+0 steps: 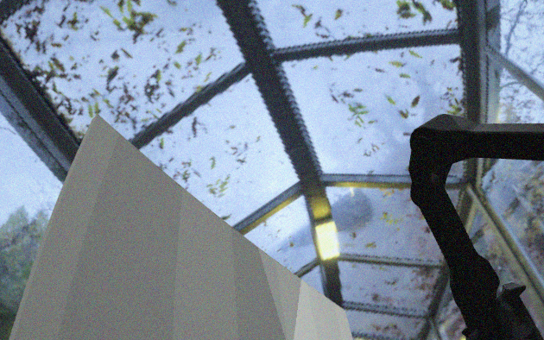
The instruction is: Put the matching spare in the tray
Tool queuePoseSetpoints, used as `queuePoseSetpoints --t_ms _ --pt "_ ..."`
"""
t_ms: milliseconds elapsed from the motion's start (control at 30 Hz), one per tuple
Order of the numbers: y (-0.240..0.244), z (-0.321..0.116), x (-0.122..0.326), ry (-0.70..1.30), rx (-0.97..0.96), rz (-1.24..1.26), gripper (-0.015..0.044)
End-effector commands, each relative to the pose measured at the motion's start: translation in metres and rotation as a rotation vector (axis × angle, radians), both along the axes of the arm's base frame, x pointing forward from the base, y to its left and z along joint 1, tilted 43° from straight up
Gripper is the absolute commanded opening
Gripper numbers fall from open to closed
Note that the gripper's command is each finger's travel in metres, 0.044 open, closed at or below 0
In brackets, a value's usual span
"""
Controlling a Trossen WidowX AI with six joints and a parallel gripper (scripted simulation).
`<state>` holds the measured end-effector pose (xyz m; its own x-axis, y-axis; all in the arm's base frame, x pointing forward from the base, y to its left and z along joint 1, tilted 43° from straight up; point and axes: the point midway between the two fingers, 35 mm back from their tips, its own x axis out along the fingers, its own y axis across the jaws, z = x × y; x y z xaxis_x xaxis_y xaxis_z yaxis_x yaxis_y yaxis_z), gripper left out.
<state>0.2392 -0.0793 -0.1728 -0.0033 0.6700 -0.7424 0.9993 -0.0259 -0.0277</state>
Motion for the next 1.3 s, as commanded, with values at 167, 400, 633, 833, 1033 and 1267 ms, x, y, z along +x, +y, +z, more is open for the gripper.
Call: queuePoseSetpoints --t_ms 167,400,633,833,1033,1267 --pt "0.011 -0.009 -0.002 0.001 0.007 -0.005 0.03" --pt "0.01 -0.009 -0.002 0.003 0.004 0.001 0.0247" --pt "0.01 -0.009 -0.002 0.003 0.004 0.001 0.0123" --pt "0.01 -0.009 -0.002 0.003 0.004 0.001 0.0004" --pt "0.01 -0.009 -0.002 0.003 0.004 0.001 0.0" --pt "-0.01 0.01 0.0 0.003 0.002 -0.001 0.0"
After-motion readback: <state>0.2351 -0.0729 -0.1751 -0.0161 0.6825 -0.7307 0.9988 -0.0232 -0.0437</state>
